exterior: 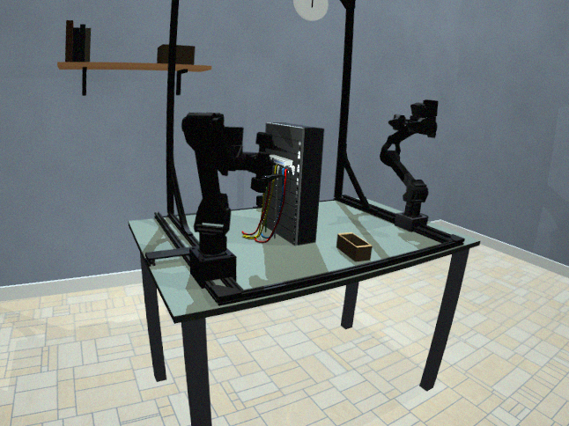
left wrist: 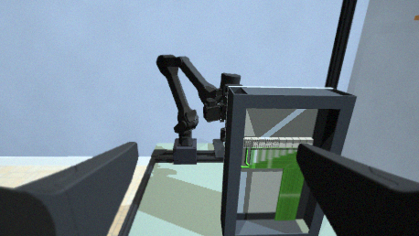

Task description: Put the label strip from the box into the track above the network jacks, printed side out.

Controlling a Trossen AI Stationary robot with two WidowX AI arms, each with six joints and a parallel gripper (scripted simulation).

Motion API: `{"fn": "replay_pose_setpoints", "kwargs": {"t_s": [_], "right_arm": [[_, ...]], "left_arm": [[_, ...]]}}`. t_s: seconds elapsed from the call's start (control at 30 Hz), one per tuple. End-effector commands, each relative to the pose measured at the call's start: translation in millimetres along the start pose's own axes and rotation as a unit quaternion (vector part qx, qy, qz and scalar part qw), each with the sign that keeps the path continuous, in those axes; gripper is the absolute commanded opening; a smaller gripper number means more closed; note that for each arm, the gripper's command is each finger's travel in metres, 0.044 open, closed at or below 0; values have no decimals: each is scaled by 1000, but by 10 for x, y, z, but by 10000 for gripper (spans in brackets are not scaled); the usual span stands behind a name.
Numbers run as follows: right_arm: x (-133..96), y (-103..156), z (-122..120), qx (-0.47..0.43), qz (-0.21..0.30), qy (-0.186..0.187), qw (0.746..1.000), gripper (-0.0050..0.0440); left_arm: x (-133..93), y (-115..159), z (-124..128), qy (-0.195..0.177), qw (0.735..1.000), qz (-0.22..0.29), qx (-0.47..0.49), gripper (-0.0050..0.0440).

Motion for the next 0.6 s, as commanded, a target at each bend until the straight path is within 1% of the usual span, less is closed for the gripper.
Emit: {"fn": "replay_pose_setpoints", "kwargs": {"t_s": [0.0, 0.33, 0.4, 0.47, 0.57], "right_arm": [[0, 9, 54, 8, 1, -6, 1000, 375], [0, 9, 54, 8, 1, -6, 1000, 375], [-20, 11, 53, 10, 1, -5, 1000, 327], [-20, 11, 53, 10, 1, -5, 1000, 327], [-66, 19, 41, 10, 0, -3, 1000, 255]], "left_arm": [[-1, -24, -1, 2, 1000, 0, 3, 440], [-1, -24, -1, 2, 1000, 0, 3, 440], [-1, -24, -1, 2, 1000, 0, 3, 440], [-1, -24, -1, 2, 1000, 0, 3, 440], [-1, -24, -1, 2, 1000, 0, 3, 440]]}}
Point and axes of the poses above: on each arm, the point midway between the two fingers, 35 mm back from their tips, its own x axis out along the fingers, its own z axis across the jaws, y = z × x, the point moved 9 cm from there along -x, back along the fingers, and after that the axes turned 4 degrees about x, right-handed, at the moved point
